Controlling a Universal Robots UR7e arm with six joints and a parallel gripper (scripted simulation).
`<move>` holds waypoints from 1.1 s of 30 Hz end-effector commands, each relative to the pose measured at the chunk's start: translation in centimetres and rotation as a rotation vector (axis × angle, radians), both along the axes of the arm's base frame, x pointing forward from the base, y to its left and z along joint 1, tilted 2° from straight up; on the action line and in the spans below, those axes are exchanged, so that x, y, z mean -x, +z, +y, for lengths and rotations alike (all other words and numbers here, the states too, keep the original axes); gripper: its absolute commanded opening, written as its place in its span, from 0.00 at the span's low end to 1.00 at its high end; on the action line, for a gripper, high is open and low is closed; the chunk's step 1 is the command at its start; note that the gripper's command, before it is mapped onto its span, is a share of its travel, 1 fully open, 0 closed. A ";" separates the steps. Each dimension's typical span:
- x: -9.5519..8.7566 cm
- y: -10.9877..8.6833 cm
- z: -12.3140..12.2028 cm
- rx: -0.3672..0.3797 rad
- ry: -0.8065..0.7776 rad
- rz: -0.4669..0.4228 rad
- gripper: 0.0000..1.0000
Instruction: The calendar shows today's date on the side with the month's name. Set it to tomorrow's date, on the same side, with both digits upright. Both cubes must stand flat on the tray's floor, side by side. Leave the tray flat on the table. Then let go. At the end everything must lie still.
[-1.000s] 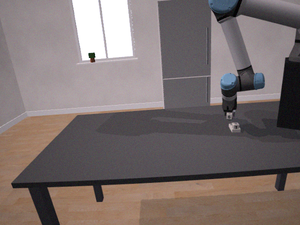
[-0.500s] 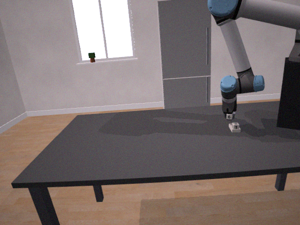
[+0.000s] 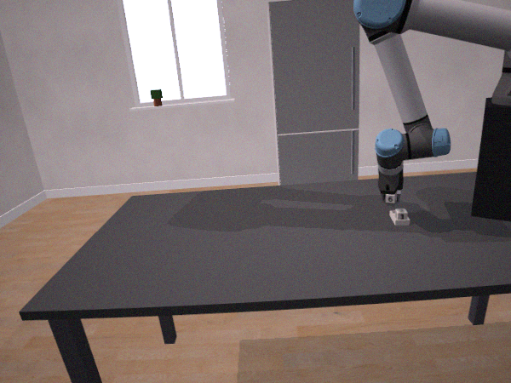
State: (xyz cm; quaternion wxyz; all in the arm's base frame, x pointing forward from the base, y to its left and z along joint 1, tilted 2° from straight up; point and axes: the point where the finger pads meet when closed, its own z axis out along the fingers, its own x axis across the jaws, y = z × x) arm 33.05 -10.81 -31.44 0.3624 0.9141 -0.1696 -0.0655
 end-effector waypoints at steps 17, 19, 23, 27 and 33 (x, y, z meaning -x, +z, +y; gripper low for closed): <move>0.0 0.0 0.0 0.000 0.000 -0.001 0.87; 0.0 0.0 0.0 0.000 0.000 -0.001 0.87; 0.0 0.0 0.0 0.000 0.000 -0.001 0.87; 0.0 0.0 0.0 0.000 0.000 -0.001 0.57; 0.0 0.0 0.0 0.000 0.000 -0.001 0.57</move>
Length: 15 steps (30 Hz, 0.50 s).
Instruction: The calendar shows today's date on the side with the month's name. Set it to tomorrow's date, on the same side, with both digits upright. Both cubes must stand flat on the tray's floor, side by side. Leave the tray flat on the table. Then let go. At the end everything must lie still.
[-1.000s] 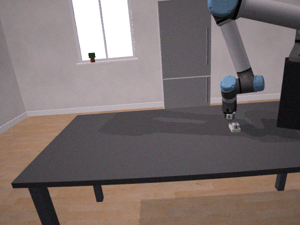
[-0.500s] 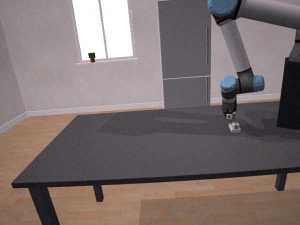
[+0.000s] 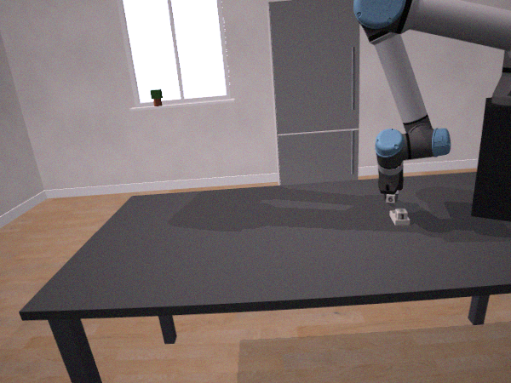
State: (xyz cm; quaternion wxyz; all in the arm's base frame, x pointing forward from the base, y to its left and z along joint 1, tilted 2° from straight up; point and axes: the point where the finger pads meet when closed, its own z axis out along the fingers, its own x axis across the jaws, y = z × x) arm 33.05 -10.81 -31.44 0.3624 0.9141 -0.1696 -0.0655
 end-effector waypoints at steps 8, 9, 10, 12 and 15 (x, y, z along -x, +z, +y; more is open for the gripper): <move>0.0 0.0 0.0 0.000 0.000 -0.001 0.57; 0.0 0.0 0.0 0.000 0.000 -0.001 0.57; 0.0 0.0 0.0 0.000 0.000 -0.001 0.57; 0.0 0.0 0.0 0.000 0.000 -0.001 0.57; 0.0 0.0 0.0 0.000 0.000 -0.001 0.57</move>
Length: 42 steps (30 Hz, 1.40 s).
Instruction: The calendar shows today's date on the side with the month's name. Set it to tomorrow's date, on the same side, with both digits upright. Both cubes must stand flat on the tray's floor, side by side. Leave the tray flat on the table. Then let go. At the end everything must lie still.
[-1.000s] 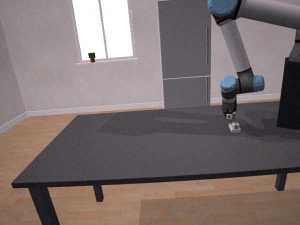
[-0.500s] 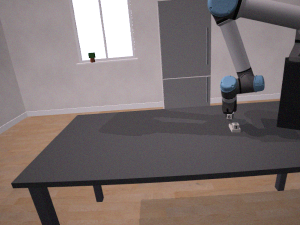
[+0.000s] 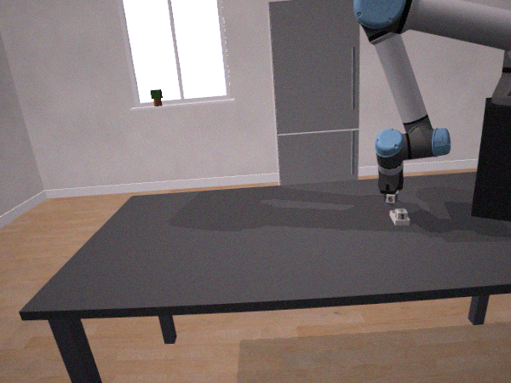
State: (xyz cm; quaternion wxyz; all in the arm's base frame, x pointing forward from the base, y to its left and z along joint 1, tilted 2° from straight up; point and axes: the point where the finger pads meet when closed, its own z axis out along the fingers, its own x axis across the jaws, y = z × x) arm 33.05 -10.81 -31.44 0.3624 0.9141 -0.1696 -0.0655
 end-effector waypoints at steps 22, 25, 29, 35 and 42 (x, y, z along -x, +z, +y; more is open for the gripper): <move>0.0 2.0 -0.1 0.000 0.000 -0.001 0.57; 0.0 3.2 -0.1 0.000 0.000 -0.001 0.57; 0.0 4.9 -0.1 0.000 0.000 -0.001 0.57; 0.1 6.7 -0.2 0.000 0.000 -0.001 0.57; 0.1 7.0 -0.2 0.000 0.000 -0.001 0.57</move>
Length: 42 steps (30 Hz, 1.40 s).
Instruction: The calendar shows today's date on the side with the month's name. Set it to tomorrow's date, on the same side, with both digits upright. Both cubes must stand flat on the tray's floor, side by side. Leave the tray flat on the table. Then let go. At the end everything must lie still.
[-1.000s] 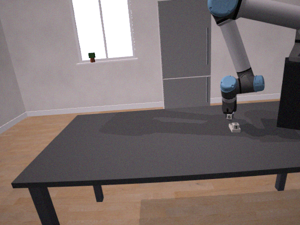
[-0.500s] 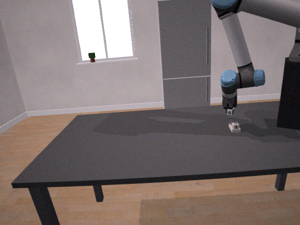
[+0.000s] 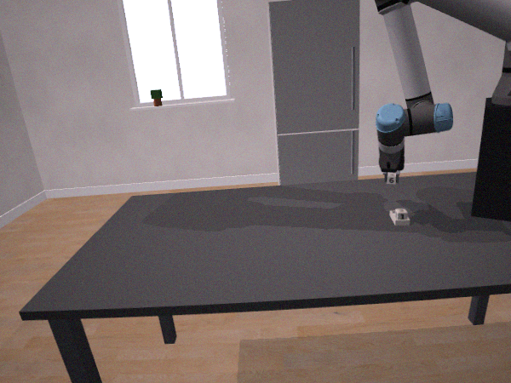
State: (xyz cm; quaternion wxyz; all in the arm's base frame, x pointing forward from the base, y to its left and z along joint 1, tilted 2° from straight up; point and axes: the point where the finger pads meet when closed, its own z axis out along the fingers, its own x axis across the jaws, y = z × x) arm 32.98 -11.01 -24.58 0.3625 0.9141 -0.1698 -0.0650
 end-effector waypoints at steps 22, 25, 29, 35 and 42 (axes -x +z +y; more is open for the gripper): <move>0.3 0.0 -0.2 -0.158 -0.009 -0.049 0.57; 0.2 0.2 -0.2 -0.207 -0.005 -0.073 0.57; 0.1 0.3 -0.2 -0.240 0.000 -0.091 0.57; 0.1 0.4 -0.2 -0.244 0.001 -0.094 0.57; 0.2 0.2 -0.3 -0.286 -0.002 -0.102 0.57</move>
